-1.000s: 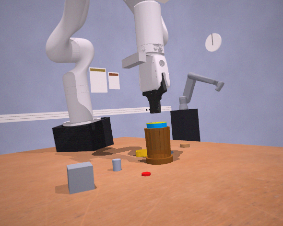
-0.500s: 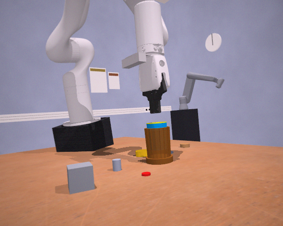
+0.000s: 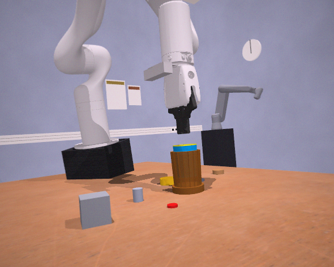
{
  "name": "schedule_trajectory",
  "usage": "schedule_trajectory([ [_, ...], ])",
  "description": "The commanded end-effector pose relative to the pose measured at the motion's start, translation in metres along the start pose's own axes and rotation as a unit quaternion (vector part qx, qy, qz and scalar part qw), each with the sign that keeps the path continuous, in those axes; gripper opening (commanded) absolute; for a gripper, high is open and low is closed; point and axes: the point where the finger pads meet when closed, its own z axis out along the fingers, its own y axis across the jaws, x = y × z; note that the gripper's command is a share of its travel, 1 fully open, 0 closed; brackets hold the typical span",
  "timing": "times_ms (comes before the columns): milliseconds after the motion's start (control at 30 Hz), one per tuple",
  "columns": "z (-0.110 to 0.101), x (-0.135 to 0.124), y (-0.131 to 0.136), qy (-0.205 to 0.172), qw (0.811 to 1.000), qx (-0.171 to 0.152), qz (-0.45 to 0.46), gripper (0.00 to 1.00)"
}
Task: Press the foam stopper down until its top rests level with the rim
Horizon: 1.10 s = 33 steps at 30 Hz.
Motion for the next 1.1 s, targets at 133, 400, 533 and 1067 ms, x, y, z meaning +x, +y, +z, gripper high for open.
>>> schedule_trajectory([
  [133, 0.0, 0.0, -0.001, 0.001, 1.0, 0.001, 0.0, 0.0],
  [400, 0.01, 0.0, -0.001, 0.001, 1.0, 0.001, 0.0, 0.0],
  [533, 0.019, 0.0, -0.001, 0.001, 1.0, 0.001, 0.0, 0.0],
  [1067, 0.028, 0.0, -0.001, 0.001, 1.0, 0.001, 0.0, 0.0],
])
